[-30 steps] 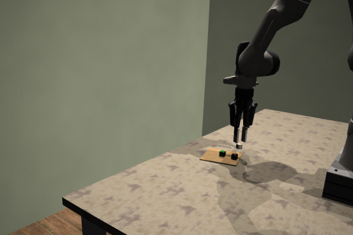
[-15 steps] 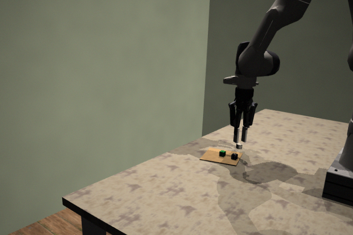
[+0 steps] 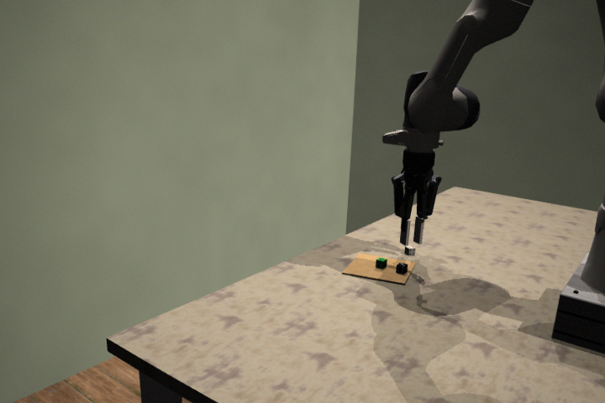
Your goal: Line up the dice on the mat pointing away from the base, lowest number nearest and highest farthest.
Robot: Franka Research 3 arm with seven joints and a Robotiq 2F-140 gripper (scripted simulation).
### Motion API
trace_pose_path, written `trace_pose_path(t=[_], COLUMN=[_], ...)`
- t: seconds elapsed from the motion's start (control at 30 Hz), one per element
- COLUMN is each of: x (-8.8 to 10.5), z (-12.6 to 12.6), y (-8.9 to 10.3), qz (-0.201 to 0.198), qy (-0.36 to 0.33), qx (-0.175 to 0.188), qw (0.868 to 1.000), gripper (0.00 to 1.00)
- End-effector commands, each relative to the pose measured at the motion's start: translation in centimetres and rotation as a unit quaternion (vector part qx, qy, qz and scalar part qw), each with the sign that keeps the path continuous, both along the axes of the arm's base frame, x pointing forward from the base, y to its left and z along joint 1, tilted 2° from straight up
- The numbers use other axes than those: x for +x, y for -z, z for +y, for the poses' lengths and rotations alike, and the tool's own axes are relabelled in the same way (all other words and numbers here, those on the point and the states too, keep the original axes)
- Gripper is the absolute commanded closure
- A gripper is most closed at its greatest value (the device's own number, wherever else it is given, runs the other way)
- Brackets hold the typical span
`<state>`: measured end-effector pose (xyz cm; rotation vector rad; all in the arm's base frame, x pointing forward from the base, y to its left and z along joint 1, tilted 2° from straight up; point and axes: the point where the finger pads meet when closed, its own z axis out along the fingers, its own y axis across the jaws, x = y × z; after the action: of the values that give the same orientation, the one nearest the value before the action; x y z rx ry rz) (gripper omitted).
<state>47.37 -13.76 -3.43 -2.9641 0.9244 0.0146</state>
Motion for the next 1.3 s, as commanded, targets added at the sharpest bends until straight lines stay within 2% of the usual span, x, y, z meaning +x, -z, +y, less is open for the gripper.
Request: trace_pose_path(t=[0.0, 0.4, 0.8, 1.27], x=[0.0, 0.0, 0.0, 0.0], z=[0.0, 0.0, 0.1, 0.1], y=[0.0, 0.8, 2.5, 2.6], qz=[-0.001, -0.001, -0.001, -0.001], qy=[0.001, 0.001, 0.001, 0.001], qx=[-0.001, -0.001, -0.001, -0.001], qw=[1.0, 1.0, 1.0, 1.0], gripper=[0.79, 0.79, 0.79, 0.79])
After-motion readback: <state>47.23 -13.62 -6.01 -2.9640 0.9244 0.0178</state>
